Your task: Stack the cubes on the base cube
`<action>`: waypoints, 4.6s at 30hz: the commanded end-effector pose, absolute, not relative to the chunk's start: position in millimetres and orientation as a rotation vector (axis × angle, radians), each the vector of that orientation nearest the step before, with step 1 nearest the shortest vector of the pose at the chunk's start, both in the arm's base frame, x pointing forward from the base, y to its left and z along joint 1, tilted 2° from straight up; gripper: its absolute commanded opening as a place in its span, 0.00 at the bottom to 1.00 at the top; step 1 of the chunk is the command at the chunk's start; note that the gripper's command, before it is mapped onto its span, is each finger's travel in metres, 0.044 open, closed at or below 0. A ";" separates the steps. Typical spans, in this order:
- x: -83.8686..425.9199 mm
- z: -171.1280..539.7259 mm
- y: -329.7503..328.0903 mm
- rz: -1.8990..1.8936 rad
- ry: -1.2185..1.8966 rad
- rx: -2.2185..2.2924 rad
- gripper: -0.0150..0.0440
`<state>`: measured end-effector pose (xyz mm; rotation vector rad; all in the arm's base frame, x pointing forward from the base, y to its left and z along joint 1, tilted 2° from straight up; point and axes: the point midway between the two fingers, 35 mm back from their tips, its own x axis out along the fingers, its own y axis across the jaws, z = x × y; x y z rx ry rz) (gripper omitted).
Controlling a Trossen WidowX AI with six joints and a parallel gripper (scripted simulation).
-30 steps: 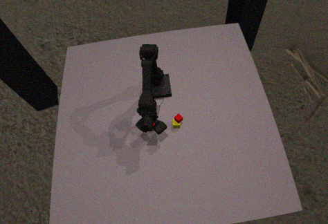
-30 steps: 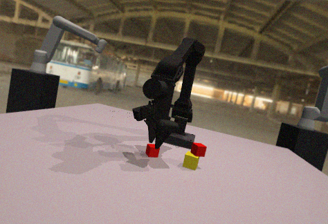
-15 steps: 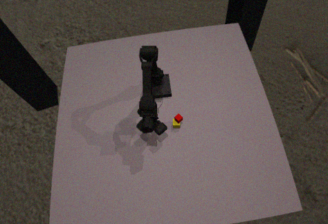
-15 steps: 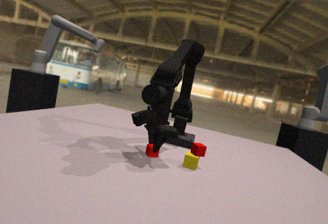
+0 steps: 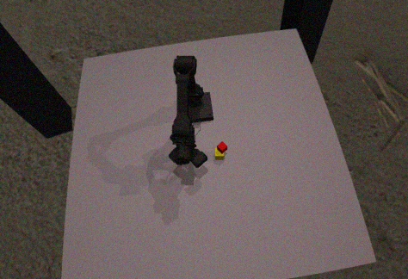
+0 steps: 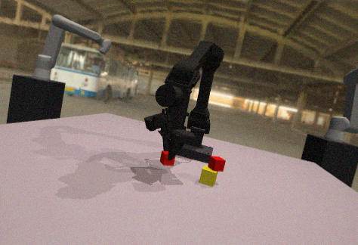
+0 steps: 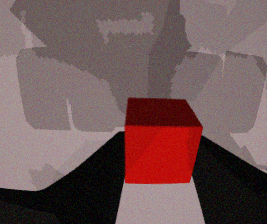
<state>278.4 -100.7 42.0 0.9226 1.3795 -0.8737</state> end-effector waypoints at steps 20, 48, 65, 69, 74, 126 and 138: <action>276.3 118.9 -102.4 -0.869 1.371 0.919 0.43; 301.3 129.2 -43.9 -0.845 1.380 0.904 0.43; 313.5 128.2 4.7 -0.826 1.388 0.894 0.43; 313.6 123.8 4.9 -0.826 1.388 0.895 0.43; 313.3 108.3 5.5 -0.827 1.387 0.895 0.43; 315.1 67.9 7.0 -0.826 1.388 0.895 0.43; 315.1 67.9 7.0 -0.826 1.388 0.895 0.60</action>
